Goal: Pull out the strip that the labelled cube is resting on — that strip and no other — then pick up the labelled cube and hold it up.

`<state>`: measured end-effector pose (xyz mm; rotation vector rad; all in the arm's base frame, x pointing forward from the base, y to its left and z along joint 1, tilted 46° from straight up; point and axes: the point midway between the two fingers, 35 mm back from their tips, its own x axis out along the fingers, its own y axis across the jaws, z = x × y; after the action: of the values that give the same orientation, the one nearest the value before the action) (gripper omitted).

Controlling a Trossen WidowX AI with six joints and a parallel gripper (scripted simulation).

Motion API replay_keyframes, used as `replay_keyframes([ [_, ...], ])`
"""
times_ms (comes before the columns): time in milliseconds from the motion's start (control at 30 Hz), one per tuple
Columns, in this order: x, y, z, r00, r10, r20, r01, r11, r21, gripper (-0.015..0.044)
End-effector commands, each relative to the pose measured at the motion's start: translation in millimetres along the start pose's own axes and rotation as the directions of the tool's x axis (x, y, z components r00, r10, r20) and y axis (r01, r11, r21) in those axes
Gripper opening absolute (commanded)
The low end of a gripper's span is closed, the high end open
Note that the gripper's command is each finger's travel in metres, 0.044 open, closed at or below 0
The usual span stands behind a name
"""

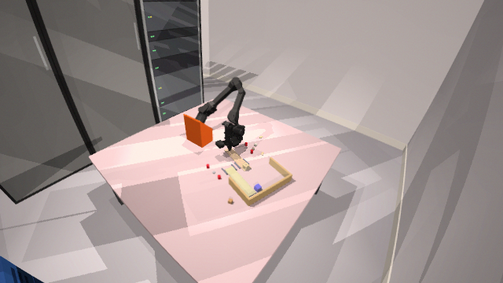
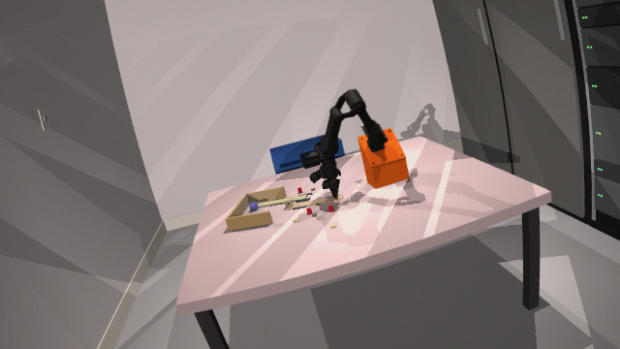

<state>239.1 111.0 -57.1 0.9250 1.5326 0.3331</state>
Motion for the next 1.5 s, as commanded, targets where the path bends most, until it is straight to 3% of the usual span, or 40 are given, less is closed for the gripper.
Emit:
replay_keyframes([
  [0, 4, -2, -8, 1.000, -0.009, -0.026, 0.009, 1.000, 0.009, 0.0000],
  [500, 4, -2, -8, 1.000, -0.009, -0.026, 0.009, 1.000, 0.009, 0.0000],
  [700, -40, 0, 3, 1.000, -0.010, -0.023, 0.011, 1.000, 0.007, 0.0000],
  [833, -42, 1, 3, 1.000, -0.010, -0.024, 0.010, 1.000, 0.008, 0.0000],
  [1033, -42, -1, 29, 1.000, -0.010, -0.023, 0.007, 0.989, -0.146, 0.0157],
  [1367, -46, -2, 68, 1.000, -0.011, -0.021, 0.007, 0.989, -0.151, 0.0420],
  [1467, -47, -2, 79, 1.000, -0.011, -0.020, 0.008, 0.988, -0.152, 0.0440],
])
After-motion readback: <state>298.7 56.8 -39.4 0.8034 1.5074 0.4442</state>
